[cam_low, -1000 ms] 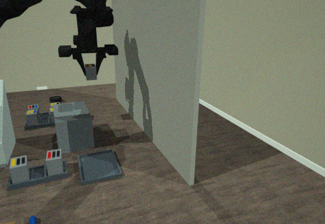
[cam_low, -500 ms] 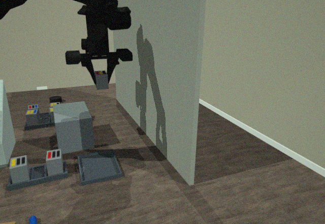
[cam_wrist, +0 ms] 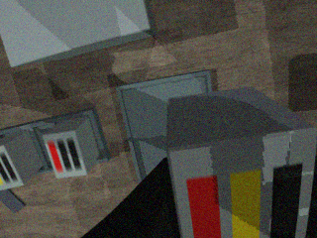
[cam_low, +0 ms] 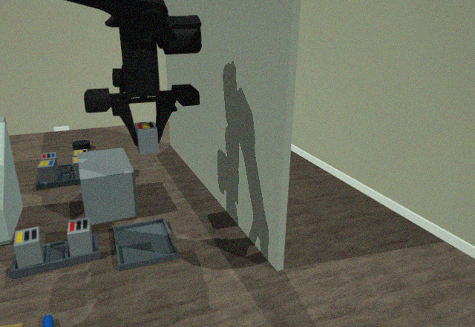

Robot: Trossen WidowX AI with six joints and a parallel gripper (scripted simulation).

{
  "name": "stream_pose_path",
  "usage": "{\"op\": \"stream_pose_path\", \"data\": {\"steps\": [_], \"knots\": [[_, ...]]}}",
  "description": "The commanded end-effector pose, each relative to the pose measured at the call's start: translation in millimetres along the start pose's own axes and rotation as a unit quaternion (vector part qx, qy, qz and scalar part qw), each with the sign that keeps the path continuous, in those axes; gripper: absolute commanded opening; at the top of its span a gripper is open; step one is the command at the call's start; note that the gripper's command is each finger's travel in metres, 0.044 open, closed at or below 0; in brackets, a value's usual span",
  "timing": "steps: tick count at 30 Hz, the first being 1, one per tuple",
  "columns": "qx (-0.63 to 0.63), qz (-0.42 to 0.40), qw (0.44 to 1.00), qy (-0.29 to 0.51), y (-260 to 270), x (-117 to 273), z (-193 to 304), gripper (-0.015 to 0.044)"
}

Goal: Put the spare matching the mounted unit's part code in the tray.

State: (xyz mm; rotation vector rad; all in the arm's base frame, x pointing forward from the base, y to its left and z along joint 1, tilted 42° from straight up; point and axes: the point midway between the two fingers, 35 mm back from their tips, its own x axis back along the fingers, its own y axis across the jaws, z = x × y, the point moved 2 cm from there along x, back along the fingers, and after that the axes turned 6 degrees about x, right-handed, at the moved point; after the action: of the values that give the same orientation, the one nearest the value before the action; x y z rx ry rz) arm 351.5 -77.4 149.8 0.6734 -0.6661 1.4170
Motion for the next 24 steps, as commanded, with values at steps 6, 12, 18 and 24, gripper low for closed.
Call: {"op": "stream_pose_path", "data": {"steps": [6, 12, 18, 24], "knots": [[0.005, -0.007, 1.0, 0.016, 26.7, -2.0, 47.1, 0.0], [0.005, -0.007, 1.0, 0.016, 26.5, -3.5, 48.0, 0.0], [0.005, -0.007, 1.0, 0.015, 25.1, -10.0, 47.9, 0.0], [0.004, -0.007, 1.0, 0.014, 23.8, -16.5, 47.9, 0.0]]}}
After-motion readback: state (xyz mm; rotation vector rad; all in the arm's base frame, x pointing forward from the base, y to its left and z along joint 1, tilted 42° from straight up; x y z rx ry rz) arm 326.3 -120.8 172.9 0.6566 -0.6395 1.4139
